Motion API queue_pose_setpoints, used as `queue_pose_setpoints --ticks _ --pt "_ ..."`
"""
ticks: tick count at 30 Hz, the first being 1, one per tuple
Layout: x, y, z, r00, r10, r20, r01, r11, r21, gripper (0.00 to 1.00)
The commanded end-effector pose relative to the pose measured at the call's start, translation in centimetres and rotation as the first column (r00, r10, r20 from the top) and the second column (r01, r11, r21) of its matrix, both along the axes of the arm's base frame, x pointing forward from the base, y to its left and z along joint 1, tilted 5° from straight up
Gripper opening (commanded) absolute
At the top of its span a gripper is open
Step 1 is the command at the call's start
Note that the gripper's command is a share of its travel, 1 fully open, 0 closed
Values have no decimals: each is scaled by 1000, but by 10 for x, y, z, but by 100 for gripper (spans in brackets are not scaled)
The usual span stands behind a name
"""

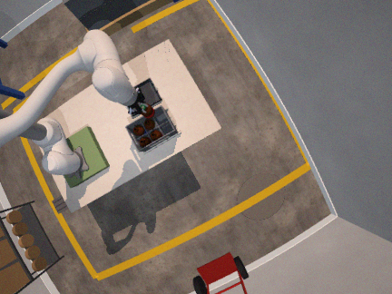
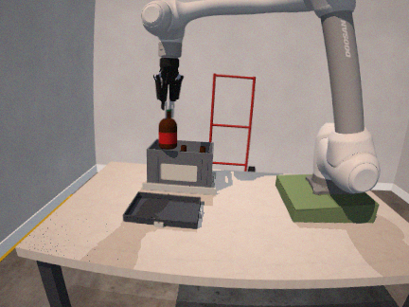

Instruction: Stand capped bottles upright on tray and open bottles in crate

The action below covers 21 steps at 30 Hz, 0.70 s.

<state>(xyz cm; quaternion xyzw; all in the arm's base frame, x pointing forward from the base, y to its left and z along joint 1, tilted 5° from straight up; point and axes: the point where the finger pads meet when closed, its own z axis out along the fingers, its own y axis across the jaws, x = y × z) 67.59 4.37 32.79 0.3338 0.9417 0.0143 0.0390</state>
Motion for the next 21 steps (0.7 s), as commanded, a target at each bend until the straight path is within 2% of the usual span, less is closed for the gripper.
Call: queue_pose_setpoints --ticks 1,21 --pt "-6 5 0 1000 0 0 0 1000 0 0" --pt "-44 36 -4 1000 0 0 0 1000 0 0"
